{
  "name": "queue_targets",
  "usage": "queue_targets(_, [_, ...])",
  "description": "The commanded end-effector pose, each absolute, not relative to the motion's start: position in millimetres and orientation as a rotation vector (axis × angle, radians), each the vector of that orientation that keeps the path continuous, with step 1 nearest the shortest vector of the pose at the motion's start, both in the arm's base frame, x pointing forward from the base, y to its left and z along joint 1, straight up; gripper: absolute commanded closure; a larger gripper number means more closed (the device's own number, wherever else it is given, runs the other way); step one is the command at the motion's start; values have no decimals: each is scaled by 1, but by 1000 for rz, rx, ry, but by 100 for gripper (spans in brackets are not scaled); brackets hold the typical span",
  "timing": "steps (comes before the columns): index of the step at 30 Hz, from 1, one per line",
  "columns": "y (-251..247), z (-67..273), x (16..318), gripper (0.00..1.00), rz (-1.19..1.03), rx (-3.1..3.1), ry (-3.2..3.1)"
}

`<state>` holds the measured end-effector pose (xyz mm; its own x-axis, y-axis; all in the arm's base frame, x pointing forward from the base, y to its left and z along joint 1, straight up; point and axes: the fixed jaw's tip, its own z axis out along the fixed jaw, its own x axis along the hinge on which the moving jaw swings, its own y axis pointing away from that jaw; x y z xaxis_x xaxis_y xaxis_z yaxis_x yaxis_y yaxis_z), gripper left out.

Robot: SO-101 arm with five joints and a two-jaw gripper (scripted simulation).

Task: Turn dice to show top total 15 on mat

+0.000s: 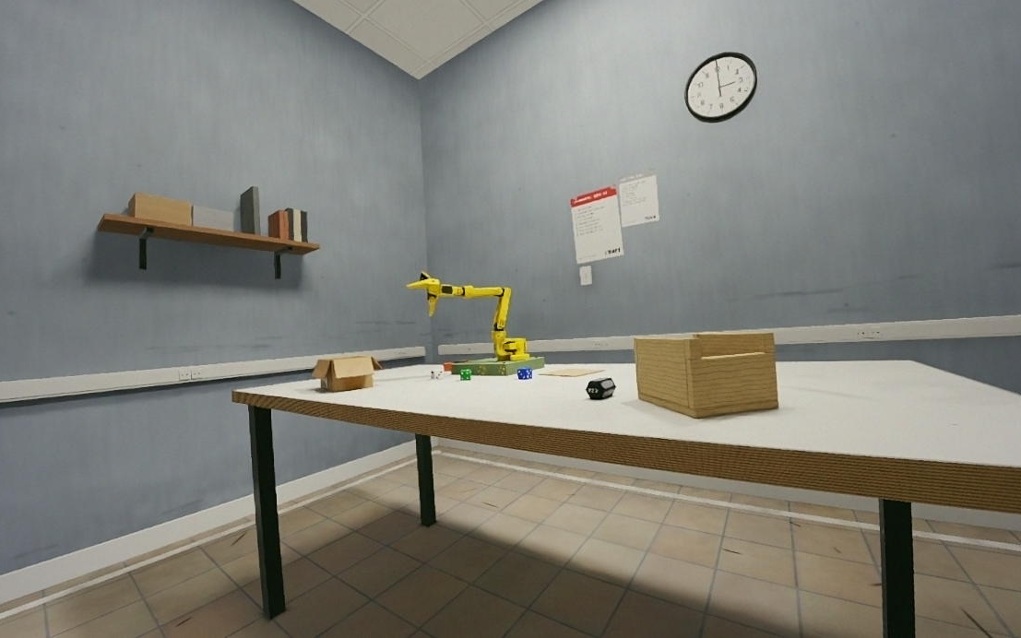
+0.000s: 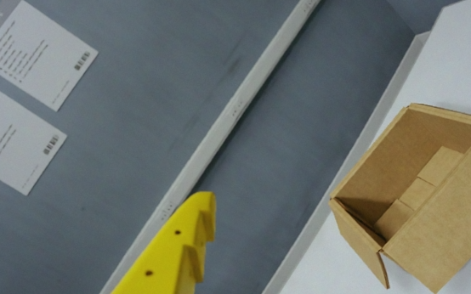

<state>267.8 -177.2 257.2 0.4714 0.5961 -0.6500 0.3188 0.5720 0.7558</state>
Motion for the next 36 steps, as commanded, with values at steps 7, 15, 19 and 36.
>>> queue_targets(7, [-177,259,267,0,211,995,1109])
queue_targets(15, [-177,259,267,0,211,995,1109])
queue_targets(19, [-177,258,267,0,211,995,1109])
queue_targets(36, [-175,182,268,18,7,1008,1462])
